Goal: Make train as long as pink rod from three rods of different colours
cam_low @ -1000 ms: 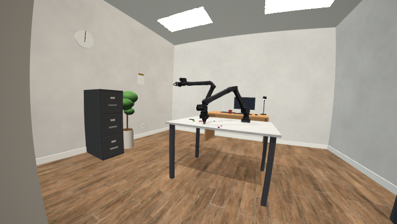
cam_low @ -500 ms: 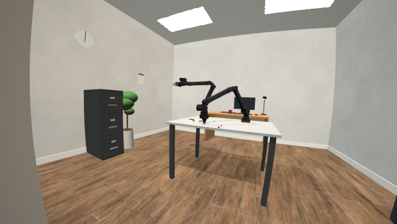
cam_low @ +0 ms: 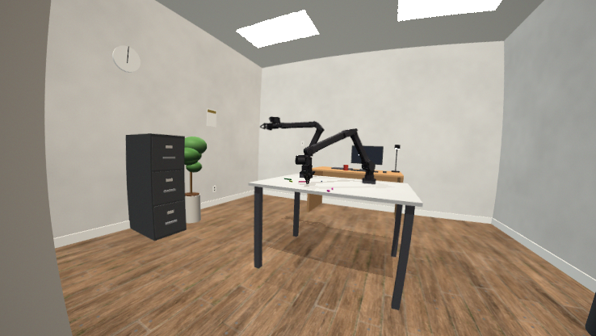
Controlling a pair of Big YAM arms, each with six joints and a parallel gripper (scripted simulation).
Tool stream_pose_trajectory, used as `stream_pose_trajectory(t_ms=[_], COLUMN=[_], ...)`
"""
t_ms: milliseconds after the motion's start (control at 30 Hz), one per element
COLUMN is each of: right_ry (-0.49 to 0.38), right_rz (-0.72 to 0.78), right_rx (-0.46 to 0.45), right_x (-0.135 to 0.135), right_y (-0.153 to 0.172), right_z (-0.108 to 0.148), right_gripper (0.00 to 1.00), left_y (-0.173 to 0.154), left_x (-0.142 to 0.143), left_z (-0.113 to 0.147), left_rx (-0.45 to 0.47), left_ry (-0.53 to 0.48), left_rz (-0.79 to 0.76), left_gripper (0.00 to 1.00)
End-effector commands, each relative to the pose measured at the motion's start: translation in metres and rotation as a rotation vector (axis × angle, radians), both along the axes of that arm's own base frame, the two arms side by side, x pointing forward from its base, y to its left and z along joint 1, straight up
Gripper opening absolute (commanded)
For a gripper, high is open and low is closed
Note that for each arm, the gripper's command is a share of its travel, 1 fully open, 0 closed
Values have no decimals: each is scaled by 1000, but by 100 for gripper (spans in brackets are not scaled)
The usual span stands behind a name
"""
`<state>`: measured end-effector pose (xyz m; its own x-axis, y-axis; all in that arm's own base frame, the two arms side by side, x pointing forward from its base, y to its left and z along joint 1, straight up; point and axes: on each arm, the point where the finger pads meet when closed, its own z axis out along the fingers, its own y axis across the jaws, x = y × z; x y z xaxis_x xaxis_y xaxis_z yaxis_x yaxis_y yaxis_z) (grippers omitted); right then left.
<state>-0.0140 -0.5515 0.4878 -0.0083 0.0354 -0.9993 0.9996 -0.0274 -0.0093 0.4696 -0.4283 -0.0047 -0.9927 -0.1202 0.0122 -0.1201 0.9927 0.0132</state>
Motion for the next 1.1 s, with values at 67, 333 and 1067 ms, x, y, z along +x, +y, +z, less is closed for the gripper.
stream_pose_trajectory(t_ms=[67, 333, 1067], right_ry=[-8, -8, -8], right_rz=[-4, -4, -4], right_rx=[-35, -35, -35], right_x=[-3, -3, -3], right_y=[7, 7, 7], right_z=[13, 13, 13], right_gripper=[100, 100, 100], left_y=[-16, -14, -19], left_x=[23, 21, -47], left_z=[77, 113, 109], left_rx=[-65, -63, -44], left_ry=[-74, -71, -46], left_rz=[11, 11, -54], left_gripper=[4, 4, 4])
